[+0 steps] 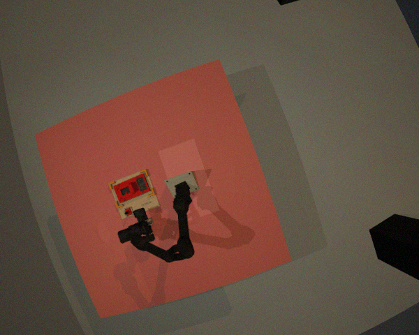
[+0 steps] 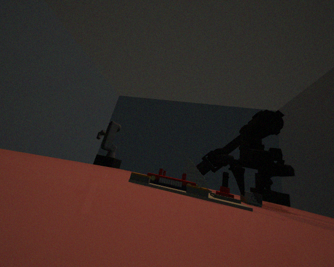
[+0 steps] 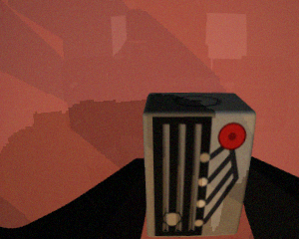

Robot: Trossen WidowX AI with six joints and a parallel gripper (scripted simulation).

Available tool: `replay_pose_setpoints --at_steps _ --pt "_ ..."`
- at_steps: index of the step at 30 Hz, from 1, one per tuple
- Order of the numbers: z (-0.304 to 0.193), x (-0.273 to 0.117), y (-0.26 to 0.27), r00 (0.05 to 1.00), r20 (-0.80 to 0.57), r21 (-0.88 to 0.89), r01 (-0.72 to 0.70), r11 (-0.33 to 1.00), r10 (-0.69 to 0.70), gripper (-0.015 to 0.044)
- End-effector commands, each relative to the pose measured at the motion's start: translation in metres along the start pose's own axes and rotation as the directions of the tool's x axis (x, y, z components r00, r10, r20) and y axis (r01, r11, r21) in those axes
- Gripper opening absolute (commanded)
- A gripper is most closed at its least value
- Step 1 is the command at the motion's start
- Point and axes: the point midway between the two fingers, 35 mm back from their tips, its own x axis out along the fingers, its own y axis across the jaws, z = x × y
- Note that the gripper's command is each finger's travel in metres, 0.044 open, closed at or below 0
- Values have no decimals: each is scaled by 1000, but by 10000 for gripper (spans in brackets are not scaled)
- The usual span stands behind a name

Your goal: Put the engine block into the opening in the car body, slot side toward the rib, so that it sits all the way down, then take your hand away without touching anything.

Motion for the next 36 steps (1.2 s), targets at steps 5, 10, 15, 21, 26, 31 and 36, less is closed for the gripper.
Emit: replay_pose_setpoints --at_steps 5,10,15,21,26,31,36 --pt "5 -21 -2 1000 5 -2 7 1000 -7 0" --pt "7 -36 -3 1000 5 -2 10 1000 -10 0" --pt "7 -52 -4 1000 5 -2 13 1000 -13 0" --pt "7 -71 -4 1000 4 -1 13 1000 -13 0" --pt "5 -87 -4 1000 3 -1 12 1000 -12 0" --pt "3 -103 -3 1000 2 -1 9 1000 -9 0" --pt "0 -118 -2 1000 2 -1 5 1000 -5 0"
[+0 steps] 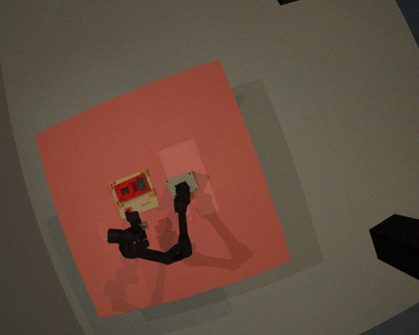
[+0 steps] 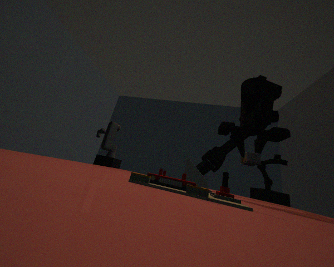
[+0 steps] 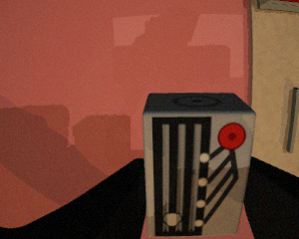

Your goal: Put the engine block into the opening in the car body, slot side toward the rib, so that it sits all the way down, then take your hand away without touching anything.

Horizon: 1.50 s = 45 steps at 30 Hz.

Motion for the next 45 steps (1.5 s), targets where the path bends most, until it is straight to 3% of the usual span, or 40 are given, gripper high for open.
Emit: replay_pose_setpoints --at_steps 1,45 --pt "-2 -14 1 1000 3 -7 0 1000 0 0" --pt "56 15 -105 1000 7 -41 10 999 -9 0"
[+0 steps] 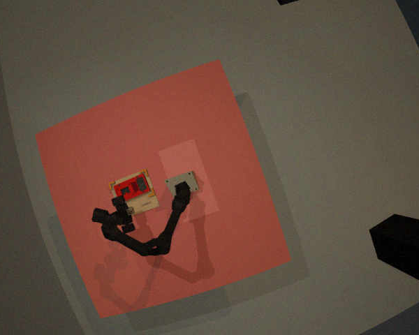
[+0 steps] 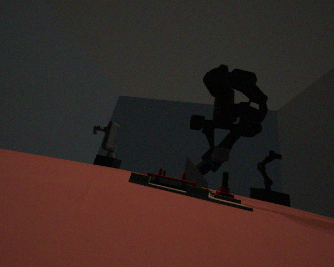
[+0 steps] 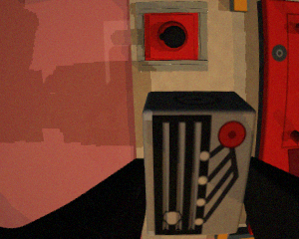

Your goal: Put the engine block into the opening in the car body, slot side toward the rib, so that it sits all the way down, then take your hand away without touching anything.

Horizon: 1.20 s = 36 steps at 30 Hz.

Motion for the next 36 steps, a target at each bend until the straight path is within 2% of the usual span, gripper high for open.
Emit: replay_pose_setpoints --at_steps 1,36 --pt "5 2 -13 1000 7 -14 7 1000 -6 0" --pt "16 47 -113 1000 8 -49 4 999 -4 0"
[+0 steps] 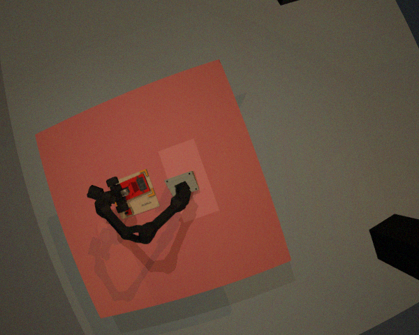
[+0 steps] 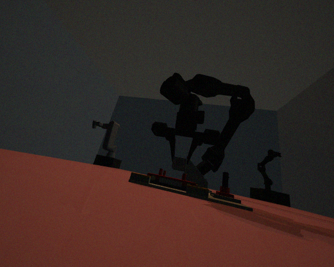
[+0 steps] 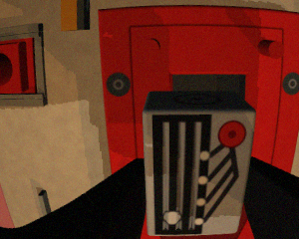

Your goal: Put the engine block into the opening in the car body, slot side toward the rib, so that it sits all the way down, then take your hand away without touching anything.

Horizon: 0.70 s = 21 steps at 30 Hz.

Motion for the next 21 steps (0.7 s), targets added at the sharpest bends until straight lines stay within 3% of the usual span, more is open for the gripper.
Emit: replay_pose_setpoints --at_steps 1,7,21 --pt "0 2 -9 1000 6 -12 6 1000 -6 0" --pt "1 2 -12 1000 6 -20 6 1000 -6 158" --pt "1 2 -12 1000 6 -25 6 1000 -6 160"
